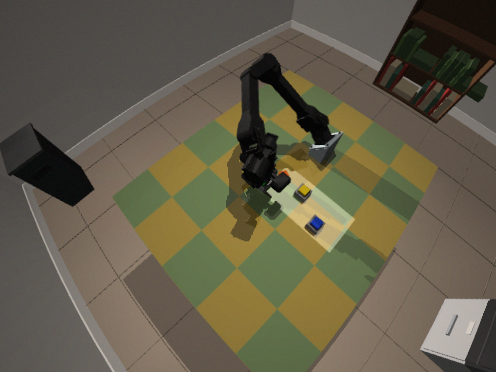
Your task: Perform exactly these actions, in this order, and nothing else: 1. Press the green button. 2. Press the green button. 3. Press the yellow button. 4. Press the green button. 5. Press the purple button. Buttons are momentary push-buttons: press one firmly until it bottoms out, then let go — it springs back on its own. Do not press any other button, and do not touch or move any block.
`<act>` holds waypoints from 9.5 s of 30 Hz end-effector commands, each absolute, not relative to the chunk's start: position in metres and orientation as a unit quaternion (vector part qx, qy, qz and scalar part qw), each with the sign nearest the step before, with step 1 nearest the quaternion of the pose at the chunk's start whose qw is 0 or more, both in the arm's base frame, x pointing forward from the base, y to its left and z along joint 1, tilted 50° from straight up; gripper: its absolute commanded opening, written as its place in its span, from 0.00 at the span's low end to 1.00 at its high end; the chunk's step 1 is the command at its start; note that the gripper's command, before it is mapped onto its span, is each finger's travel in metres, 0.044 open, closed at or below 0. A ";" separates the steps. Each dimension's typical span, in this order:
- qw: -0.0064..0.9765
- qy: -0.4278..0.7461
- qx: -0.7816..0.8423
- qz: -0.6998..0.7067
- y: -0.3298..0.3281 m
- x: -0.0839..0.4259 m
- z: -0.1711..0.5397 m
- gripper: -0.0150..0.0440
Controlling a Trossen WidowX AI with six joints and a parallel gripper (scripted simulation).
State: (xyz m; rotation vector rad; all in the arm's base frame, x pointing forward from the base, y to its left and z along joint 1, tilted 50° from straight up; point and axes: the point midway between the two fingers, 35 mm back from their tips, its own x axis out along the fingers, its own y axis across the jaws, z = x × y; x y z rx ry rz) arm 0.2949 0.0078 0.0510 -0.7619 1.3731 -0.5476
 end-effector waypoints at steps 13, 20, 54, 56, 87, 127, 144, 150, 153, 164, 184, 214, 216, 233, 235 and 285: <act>0.670 0.611 -0.344 -0.243 0.003 0.293 0.048 0.29; 0.670 0.611 -0.344 -0.243 0.003 0.293 0.048 0.29; 0.670 0.611 -0.343 -0.243 0.004 0.293 0.048 0.29; 0.670 0.611 -0.344 -0.243 0.003 0.293 0.048 0.29; 0.670 0.612 -0.343 -0.243 0.028 0.289 0.069 0.29; 0.671 0.614 -0.341 -0.240 0.103 0.201 -0.035 0.29; 0.671 0.613 -0.341 -0.240 0.084 0.204 -0.052 0.29; 0.671 0.613 -0.341 -0.241 0.077 0.205 -0.057 0.29; 0.671 0.613 -0.341 -0.241 0.077 0.205 -0.057 0.29; 0.671 0.613 -0.341 -0.241 0.077 0.205 -0.057 0.29; 0.670 0.614 -0.341 -0.239 0.149 0.192 0.006 0.29; 0.670 0.612 -0.343 -0.243 0.028 0.289 0.069 0.29; 0.670 0.612 -0.343 -0.243 0.028 0.289 0.069 0.29; 0.670 0.611 -0.343 -0.243 0.009 0.293 0.052 0.29; 0.670 0.611 -0.343 -0.243 0.006 0.293 0.050 0.29; 0.672 0.611 -0.343 -0.239 0.066 0.269 0.120 0.29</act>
